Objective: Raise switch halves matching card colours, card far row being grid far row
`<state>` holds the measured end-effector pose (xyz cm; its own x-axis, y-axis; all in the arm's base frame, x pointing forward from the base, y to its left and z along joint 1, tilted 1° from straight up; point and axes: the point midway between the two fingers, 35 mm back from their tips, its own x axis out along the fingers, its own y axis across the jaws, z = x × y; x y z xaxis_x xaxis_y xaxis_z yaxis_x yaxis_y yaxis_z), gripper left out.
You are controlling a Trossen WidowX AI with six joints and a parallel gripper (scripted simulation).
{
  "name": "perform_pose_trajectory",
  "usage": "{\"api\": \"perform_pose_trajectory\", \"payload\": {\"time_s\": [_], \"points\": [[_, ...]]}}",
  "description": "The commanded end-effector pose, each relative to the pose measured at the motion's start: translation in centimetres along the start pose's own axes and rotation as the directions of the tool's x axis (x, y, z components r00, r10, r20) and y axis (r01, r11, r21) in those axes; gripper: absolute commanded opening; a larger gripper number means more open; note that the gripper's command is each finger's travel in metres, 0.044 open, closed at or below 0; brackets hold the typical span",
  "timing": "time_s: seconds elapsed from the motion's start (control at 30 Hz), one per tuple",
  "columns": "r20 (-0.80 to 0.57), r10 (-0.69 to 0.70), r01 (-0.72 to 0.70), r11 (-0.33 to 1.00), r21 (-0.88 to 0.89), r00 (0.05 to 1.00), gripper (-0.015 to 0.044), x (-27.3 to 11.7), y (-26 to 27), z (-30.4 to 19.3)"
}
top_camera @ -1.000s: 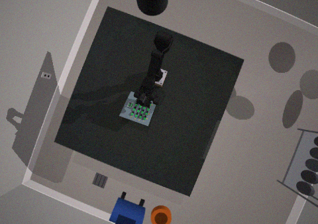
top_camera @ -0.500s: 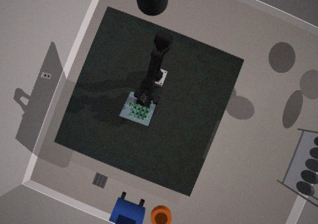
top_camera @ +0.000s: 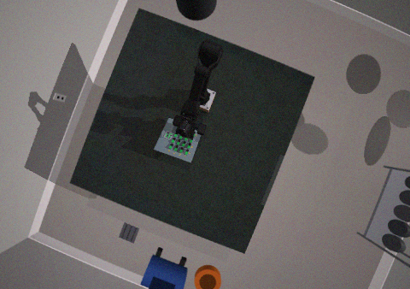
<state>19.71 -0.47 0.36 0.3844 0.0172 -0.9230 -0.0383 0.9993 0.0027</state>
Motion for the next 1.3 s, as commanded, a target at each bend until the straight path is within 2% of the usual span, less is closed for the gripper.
{"api": "perform_pose_trajectory", "payload": {"time_s": [0.0, 1.0, 1.1, 1.27], "points": [[-0.001, -0.003, 0.003, 1.0, 0.003, 1.0, 0.0, 0.1, 0.0, 0.0], [-0.001, -0.003, 0.003, 1.0, 0.003, 1.0, 0.0, 0.5, 0.0, -0.1], [-0.006, -0.001, 0.001, 1.0, 0.001, 1.0, 0.0, -1.0, 0.0, 0.3], [-0.027, -0.003, 0.003, 1.0, 0.003, 1.0, 0.0, -5.9, 0.0, 0.3]]}}
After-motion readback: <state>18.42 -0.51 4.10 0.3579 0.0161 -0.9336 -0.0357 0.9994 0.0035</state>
